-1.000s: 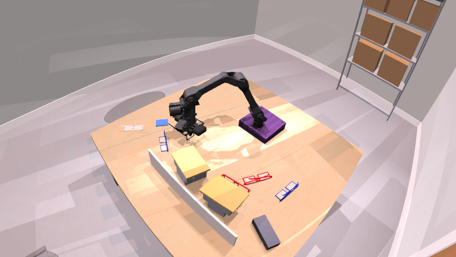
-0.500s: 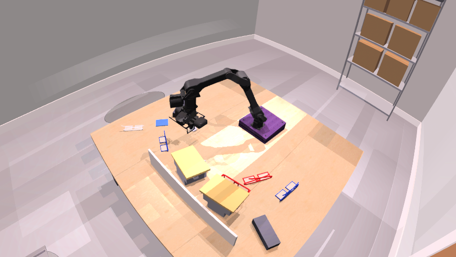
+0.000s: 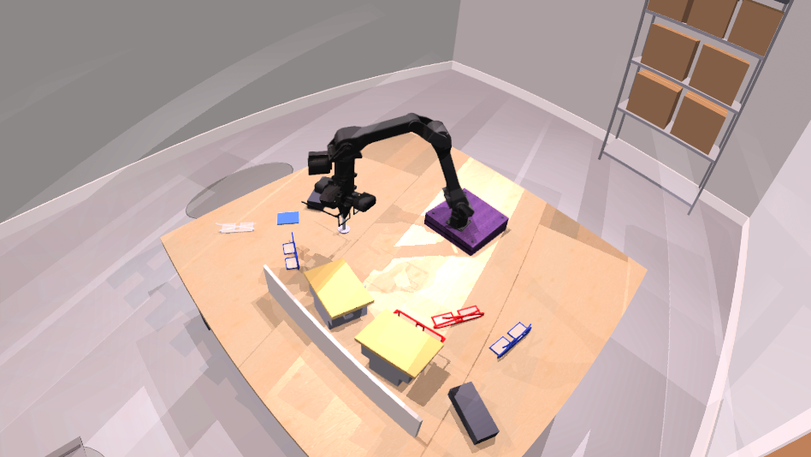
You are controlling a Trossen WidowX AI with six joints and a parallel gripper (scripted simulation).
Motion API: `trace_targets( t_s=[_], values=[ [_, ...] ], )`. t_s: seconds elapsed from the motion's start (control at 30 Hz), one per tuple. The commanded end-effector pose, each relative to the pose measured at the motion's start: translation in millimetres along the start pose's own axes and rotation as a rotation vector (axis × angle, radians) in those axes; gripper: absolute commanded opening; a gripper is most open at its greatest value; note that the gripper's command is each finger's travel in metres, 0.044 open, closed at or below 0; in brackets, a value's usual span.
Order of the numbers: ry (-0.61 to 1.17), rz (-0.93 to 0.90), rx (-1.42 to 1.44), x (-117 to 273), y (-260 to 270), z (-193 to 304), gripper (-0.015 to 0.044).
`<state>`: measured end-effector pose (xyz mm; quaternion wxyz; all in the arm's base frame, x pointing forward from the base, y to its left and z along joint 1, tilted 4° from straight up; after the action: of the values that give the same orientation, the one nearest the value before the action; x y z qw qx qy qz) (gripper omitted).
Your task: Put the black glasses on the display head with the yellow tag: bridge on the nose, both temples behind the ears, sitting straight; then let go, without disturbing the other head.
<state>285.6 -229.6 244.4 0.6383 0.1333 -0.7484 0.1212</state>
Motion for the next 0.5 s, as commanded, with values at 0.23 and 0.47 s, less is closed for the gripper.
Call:
trace_targets(
  t_s=[0.23, 0.47],
  values=[
    [-0.131, 0.007, 0.260, 26, 15, 52, 0.0000],
    [-0.208, 0.042, 0.420, 37, 29, 81, 0.0000]
  ],
)
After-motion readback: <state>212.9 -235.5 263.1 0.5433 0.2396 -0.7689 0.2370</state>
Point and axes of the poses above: the point midway between the two fingers, 35 mm back from their tips, its own x axis back along the fingers, its own y axis across the jaws, z = x × y, the point moved 10 cm from there along x, back along the fingers, and after that the axes turned 15 degrees about x, right-handed, at the moved point
